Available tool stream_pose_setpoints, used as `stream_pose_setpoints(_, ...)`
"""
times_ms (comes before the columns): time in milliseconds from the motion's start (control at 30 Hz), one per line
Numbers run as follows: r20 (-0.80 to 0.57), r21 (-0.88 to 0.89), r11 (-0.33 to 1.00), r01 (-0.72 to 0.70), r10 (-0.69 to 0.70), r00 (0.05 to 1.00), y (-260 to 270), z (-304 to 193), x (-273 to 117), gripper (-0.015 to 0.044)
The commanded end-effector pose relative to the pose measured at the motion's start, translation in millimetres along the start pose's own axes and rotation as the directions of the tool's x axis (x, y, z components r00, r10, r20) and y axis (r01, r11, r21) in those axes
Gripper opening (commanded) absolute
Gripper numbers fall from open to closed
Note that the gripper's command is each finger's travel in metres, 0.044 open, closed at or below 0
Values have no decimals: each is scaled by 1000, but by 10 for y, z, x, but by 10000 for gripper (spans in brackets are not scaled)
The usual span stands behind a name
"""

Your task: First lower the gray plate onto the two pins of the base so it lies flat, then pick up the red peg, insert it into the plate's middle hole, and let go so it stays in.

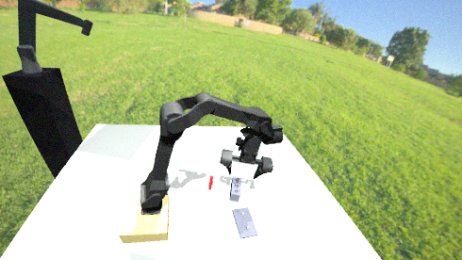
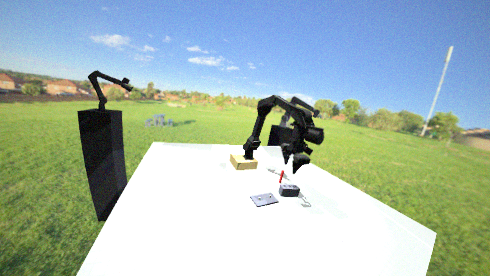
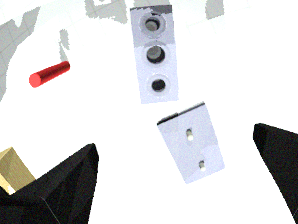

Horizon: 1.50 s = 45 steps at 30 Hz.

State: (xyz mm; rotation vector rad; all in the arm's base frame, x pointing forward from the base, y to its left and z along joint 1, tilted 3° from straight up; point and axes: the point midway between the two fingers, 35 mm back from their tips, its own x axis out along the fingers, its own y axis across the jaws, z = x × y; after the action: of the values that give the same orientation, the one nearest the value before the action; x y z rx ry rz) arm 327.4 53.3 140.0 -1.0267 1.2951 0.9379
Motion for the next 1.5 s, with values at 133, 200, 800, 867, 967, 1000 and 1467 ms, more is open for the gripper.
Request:
stream_pose_setpoints(133,-4,3,1000,12,-12,1000,52,332,16,440)
stream_pose_setpoints(200,-4,3,1000,12,-12,1000,49,334,43,440)
stream_pose_setpoints(800,-4,3,1000,12,-12,1000,35,353,857,440)
stream_pose_setpoints(867,-4,3,1000,12,-12,1000,32,355,889,440)
stream_pose_setpoints(967,-4,3,1000,12,-12,1000,29,356,938,440)
stream_pose_setpoints(1000,-4,3,1000,12,-12,1000,28,357,954,440)
stream_pose_setpoints(1467,-4,3,1000,12,-12,1000,23,359,1179,440)
